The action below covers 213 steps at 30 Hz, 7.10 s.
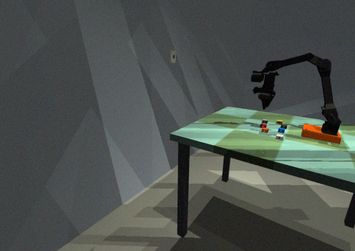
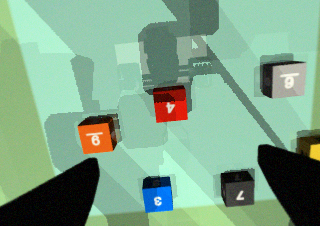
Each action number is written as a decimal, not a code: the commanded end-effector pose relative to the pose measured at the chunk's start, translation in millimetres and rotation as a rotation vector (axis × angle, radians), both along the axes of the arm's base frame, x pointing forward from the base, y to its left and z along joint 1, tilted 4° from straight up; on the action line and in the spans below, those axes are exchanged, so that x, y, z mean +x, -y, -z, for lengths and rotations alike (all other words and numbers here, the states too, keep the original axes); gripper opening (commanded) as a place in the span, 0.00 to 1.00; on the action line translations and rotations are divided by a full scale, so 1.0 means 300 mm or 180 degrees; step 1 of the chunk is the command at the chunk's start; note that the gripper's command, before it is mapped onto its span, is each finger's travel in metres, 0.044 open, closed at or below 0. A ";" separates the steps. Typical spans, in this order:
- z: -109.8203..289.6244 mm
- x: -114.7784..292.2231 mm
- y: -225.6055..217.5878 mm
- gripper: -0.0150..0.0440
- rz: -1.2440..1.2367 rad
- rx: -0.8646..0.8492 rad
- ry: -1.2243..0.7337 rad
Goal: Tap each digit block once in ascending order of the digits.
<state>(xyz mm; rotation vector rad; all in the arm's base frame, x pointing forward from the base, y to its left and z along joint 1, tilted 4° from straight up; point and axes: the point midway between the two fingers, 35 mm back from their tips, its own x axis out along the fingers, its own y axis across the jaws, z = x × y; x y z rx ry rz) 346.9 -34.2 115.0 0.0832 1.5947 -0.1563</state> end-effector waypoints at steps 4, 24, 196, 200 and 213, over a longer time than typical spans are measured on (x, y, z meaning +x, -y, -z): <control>0.002 0.008 0.017 0.93 -0.0076 -0.0003 -0.0016; -0.017 -0.008 0.343 0.93 -0.0076 -0.0028 -0.0016; 0.233 -0.329 0.550 0.29 -0.0076 -0.0045 -0.0042; 0.233 -0.329 0.550 0.29 -0.0076 -0.0045 -0.0042; 0.294 -0.331 0.554 0.29 -0.0076 -0.0045 -0.0042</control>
